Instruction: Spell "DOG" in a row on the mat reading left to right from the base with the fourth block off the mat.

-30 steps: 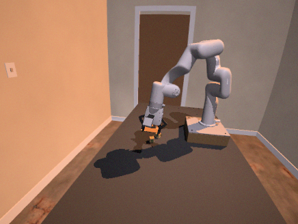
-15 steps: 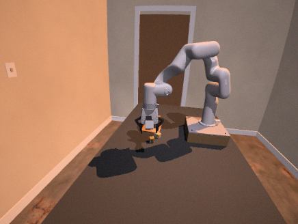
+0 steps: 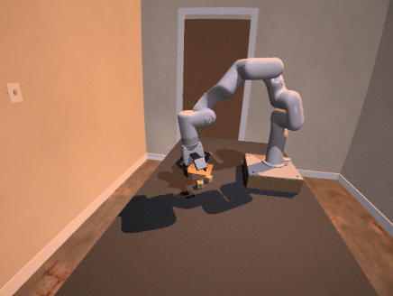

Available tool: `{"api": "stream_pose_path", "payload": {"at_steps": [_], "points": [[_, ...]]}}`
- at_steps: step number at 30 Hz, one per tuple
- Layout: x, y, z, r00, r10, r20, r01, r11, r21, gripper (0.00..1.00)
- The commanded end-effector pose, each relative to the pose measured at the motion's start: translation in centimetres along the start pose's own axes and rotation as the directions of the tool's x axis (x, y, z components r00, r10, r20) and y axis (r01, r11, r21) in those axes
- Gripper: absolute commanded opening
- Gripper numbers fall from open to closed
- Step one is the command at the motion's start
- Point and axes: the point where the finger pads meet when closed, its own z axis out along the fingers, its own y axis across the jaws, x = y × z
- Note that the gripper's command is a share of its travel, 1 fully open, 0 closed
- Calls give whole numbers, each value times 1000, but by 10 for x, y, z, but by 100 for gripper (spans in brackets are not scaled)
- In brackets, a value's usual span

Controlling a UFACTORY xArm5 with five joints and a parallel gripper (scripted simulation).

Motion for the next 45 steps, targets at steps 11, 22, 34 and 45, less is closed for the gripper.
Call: {"api": "stream_pose_path", "payload": {"at_steps": [11,22,34,45], "points": [[-24,-9,-2,936,-341,-89,352,921,166,100],[-40,-20,-7,819,-532,-216,572,789,224,100],[-56,-34,-16,628,-676,-385,773,598,210,100],[-71,-50,-27,390,-744,-542,911,396,113,100]]}}
